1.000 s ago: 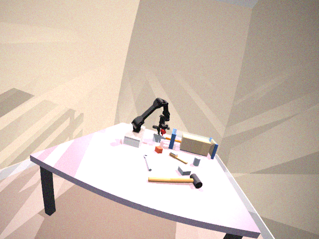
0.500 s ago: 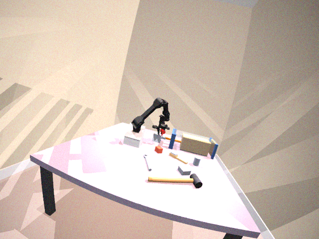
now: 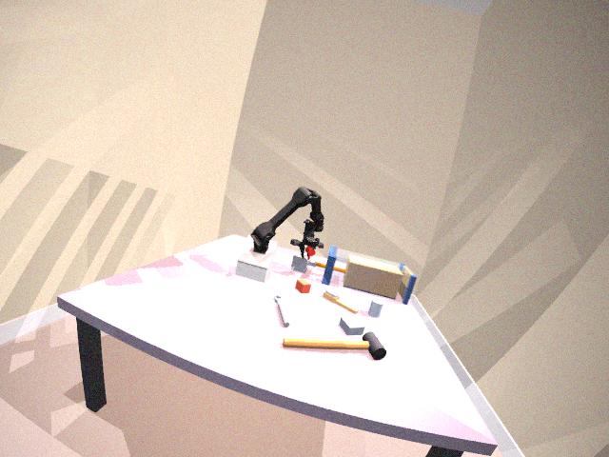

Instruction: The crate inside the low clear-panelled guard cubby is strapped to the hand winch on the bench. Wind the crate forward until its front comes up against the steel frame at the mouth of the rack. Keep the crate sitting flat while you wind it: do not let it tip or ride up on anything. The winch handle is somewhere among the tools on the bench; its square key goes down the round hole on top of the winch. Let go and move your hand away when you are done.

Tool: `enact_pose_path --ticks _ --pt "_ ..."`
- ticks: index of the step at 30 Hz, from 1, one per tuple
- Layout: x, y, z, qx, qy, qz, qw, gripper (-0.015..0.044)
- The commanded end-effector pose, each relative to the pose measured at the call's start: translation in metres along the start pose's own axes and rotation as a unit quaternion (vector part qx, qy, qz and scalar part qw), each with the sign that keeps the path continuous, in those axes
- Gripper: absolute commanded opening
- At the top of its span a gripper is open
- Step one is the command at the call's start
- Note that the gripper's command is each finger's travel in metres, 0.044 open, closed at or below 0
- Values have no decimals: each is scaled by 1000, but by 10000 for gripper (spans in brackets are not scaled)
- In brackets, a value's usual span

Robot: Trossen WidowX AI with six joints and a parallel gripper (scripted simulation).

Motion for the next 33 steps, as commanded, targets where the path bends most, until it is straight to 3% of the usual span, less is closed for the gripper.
enact_pose_path --ticks 1,26,33 --pt "0 4 1 -4 -2 6 1000 0" --pt "-1 4 -3 -8 47 6 999 0" --pt "0 4 0 -5 11 6 1000 0"
Point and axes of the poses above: the point midway between the two fingers, 35 mm back from their tips, its own y axis out along the fingers, its own z axis across the jaws, x = y × z, the point moved 2 cm from there along -y, back along the fingers, and after that the axes turned 2 degrees about -y, right-handed, at the moved point
